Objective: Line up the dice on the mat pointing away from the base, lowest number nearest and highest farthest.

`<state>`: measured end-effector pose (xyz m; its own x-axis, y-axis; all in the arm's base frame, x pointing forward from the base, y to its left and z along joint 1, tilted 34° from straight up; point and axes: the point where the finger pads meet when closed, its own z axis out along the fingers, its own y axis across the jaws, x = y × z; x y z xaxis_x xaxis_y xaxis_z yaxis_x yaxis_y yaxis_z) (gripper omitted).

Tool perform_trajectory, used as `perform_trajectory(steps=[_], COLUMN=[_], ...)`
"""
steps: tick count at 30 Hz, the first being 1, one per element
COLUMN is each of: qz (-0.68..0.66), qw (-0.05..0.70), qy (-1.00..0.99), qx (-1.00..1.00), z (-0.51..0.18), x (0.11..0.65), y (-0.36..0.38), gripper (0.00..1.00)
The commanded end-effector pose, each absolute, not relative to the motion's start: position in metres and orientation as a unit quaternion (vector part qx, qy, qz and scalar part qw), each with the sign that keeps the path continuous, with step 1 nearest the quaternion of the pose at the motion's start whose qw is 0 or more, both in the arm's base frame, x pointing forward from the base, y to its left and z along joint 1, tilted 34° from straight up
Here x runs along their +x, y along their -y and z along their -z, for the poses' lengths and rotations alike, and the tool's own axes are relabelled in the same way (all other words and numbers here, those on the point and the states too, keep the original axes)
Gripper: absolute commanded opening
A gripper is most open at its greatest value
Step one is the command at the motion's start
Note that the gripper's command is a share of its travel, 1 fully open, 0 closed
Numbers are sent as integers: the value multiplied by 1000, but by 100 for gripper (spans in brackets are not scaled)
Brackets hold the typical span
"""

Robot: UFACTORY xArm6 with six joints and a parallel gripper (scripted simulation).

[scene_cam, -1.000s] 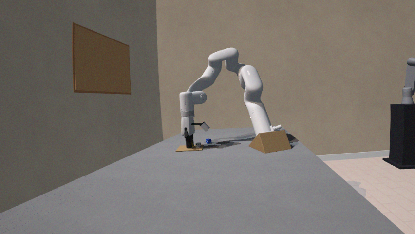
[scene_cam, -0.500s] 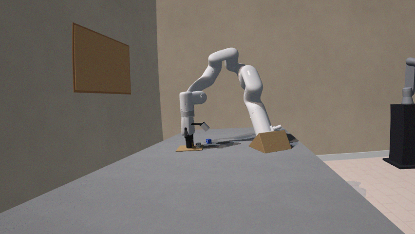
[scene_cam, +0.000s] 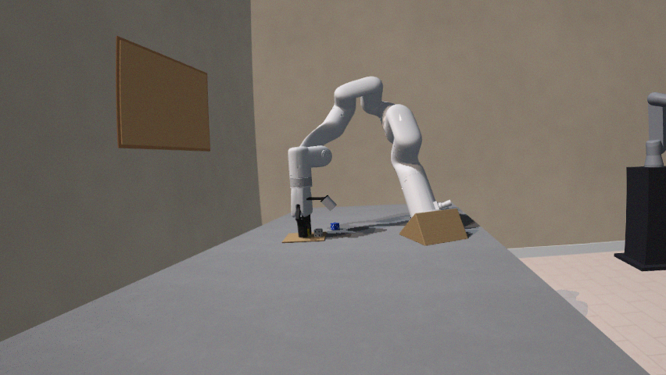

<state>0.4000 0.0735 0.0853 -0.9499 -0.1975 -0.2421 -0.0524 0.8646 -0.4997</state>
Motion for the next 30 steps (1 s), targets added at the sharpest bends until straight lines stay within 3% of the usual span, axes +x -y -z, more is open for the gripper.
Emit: perform_trajectory(steps=[1,16,30], qz=[251,251,251], qw=[145,145,145], qy=[-955,-955,-955], qx=[-65,-65,-65], z=[-86,-90,-138], x=[401,399,381], y=[-74,-77,-103], gripper=[42,42,42])
